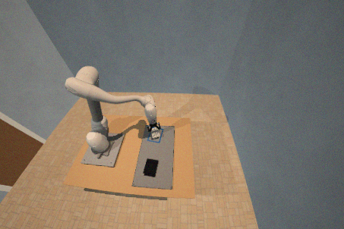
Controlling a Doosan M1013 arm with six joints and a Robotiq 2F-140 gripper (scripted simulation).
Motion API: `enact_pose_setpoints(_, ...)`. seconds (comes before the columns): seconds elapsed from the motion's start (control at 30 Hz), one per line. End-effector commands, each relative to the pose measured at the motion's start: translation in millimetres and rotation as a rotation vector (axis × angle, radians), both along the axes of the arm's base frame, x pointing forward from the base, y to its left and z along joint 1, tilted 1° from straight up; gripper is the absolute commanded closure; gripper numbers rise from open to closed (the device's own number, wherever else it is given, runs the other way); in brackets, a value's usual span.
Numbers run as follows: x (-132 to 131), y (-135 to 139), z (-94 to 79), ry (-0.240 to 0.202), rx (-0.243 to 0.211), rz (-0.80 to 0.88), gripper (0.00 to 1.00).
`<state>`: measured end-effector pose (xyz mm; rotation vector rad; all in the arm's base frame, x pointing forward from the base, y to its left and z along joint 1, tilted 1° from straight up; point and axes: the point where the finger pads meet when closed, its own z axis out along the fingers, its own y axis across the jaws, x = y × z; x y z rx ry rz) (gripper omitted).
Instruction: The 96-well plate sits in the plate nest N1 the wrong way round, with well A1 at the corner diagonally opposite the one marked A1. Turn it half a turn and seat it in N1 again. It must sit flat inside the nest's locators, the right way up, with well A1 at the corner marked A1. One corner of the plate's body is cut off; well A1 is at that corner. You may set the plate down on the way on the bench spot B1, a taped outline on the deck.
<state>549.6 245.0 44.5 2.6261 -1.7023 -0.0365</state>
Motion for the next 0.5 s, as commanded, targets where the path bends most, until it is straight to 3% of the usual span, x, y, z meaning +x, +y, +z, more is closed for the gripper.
enact_pose_setpoints(0.0,-0.1,0.0,-1.6,0.0,0.0,0.0,1.0)
enact_pose_setpoints(0.47,-0.3,0.1,-9.6,0.0,0.0,0.0,1.0)
